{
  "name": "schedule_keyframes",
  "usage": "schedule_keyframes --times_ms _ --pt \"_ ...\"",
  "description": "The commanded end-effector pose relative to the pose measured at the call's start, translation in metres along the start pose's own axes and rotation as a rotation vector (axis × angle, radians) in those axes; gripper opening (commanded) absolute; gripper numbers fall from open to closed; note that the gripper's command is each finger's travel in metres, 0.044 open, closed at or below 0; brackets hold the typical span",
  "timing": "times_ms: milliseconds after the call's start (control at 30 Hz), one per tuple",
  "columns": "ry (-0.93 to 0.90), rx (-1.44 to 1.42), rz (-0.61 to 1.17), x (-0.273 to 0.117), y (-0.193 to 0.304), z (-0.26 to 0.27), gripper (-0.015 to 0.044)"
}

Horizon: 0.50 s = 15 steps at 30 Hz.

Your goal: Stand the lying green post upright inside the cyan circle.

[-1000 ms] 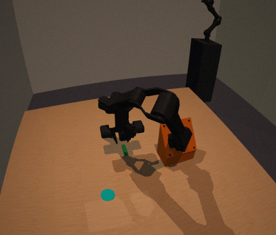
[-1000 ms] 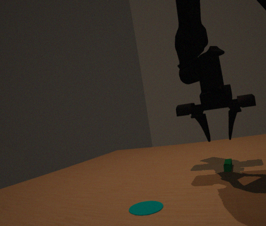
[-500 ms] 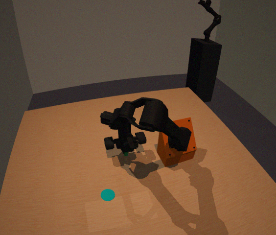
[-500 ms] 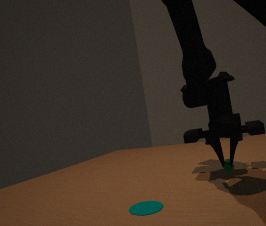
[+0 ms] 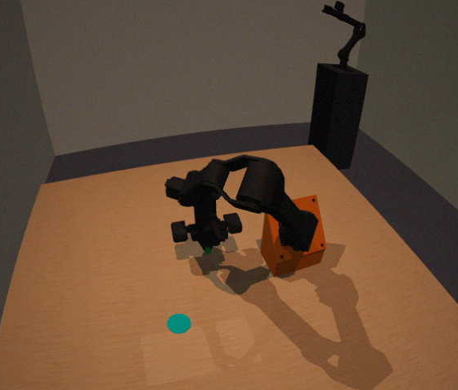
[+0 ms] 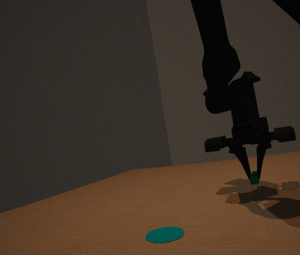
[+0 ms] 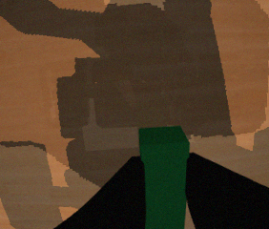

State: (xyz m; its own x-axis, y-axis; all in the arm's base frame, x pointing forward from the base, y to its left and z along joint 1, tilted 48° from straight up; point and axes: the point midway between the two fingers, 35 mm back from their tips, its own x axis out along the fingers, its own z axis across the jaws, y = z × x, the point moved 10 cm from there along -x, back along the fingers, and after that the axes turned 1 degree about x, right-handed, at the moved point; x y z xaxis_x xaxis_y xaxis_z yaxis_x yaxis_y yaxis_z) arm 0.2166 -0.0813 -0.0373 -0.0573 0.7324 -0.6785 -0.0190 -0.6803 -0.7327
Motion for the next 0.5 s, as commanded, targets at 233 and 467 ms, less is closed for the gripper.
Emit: schedule_keyframes --times_ms 233,467 --pt "0.008 -0.006 0.014 -0.035 0.002 -0.004 0.0023" --pt "0.007 -0.006 0.014 -0.057 0.001 -0.003 0.0023"
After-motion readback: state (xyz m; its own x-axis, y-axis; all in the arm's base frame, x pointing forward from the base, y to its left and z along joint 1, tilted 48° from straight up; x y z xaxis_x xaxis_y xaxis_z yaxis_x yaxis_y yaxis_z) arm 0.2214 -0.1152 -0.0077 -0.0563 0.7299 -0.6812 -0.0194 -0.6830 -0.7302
